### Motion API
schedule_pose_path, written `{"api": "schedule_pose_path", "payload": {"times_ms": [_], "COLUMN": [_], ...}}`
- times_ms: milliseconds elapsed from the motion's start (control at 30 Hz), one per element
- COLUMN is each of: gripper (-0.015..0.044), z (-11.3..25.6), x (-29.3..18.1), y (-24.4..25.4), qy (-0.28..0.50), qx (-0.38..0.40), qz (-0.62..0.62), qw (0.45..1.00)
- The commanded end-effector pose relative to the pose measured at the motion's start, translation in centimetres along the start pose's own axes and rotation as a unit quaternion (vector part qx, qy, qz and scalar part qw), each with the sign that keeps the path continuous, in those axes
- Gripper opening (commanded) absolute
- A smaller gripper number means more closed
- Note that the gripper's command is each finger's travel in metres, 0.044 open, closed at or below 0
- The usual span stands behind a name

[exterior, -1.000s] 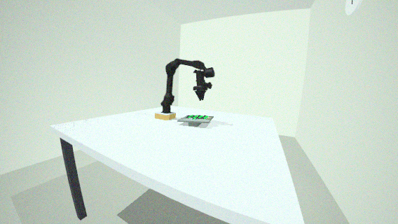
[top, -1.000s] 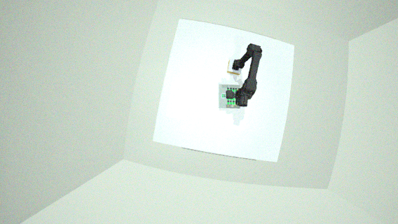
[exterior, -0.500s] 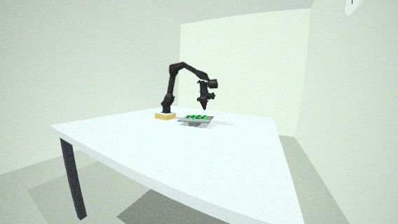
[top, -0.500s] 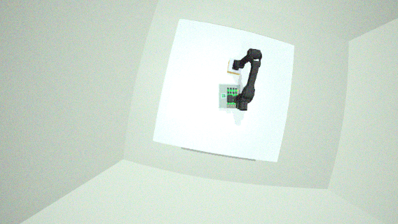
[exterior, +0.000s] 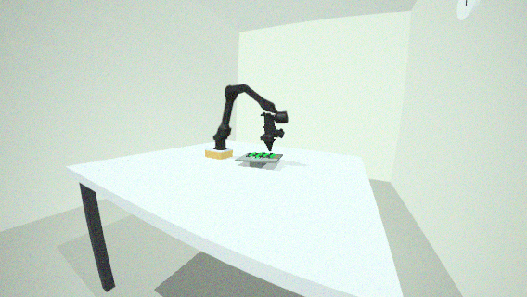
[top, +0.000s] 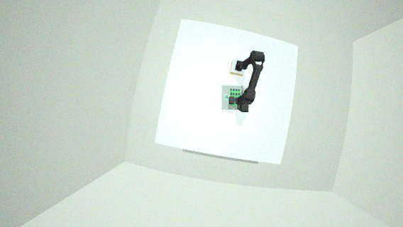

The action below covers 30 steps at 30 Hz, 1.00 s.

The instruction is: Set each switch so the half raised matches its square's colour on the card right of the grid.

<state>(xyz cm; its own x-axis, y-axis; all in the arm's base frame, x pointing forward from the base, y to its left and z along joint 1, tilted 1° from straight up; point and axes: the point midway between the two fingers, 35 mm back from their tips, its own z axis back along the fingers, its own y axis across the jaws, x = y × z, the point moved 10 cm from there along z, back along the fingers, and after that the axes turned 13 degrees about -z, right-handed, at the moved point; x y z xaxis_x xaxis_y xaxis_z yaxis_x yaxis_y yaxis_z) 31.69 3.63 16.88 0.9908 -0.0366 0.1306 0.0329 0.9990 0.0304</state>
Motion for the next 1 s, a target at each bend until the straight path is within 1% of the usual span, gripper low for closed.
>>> {"api": "schedule_pose_path", "payload": {"times_ms": [0, 967], "gripper": [0.0000, 0.0000], "z": [-0.58, -1.04], "x": [-0.01, -0.02], "y": [0.04, 0.04], "qy": [-0.001, -0.001], "qx": [0.003, 0.003], "qz": [-0.002, -0.002], "qw": [1.000, 1.000]}}
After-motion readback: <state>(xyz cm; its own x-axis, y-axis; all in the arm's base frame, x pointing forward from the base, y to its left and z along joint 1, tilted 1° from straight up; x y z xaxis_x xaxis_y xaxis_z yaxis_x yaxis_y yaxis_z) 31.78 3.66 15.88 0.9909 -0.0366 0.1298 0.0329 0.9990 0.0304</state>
